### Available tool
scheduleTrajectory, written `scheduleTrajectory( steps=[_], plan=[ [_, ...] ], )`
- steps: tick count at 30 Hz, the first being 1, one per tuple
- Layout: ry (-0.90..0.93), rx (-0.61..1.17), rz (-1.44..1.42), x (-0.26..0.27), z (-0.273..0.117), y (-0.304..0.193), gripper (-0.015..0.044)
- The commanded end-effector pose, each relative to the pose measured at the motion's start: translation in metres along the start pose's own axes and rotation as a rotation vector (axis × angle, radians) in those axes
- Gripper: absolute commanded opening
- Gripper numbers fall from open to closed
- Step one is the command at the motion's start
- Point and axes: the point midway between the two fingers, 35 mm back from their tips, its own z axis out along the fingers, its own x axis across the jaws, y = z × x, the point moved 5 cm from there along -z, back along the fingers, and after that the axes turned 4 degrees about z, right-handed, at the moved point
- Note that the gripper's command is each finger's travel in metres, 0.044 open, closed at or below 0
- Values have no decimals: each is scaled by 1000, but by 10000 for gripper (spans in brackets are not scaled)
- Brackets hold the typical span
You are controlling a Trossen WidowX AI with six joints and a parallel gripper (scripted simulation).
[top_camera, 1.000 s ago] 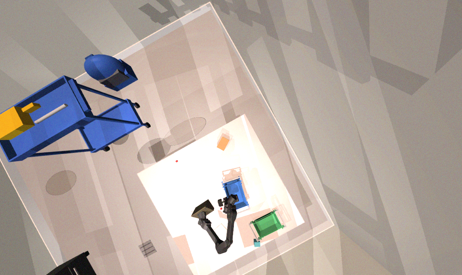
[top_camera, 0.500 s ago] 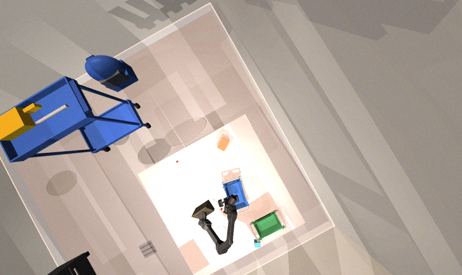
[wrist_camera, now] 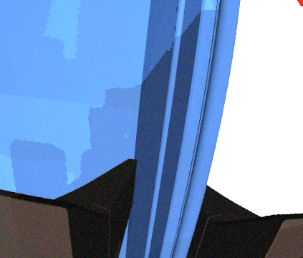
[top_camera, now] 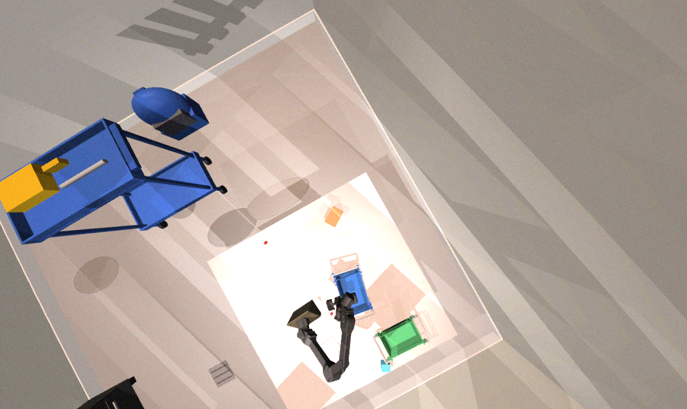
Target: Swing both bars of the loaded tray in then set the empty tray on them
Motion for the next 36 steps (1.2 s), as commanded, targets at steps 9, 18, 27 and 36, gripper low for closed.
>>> scheduleTrajectory(
  steps=[9,18,27,36],
  plan=[
    [-26,-2,-13,-6,12,2,0],
    [-28,-2,-14,-7,13,2,0],
    [-28,-2,-14,-7,13,2,0],
    [-28,-2,-14,-7,13,2,0]
  ],
)
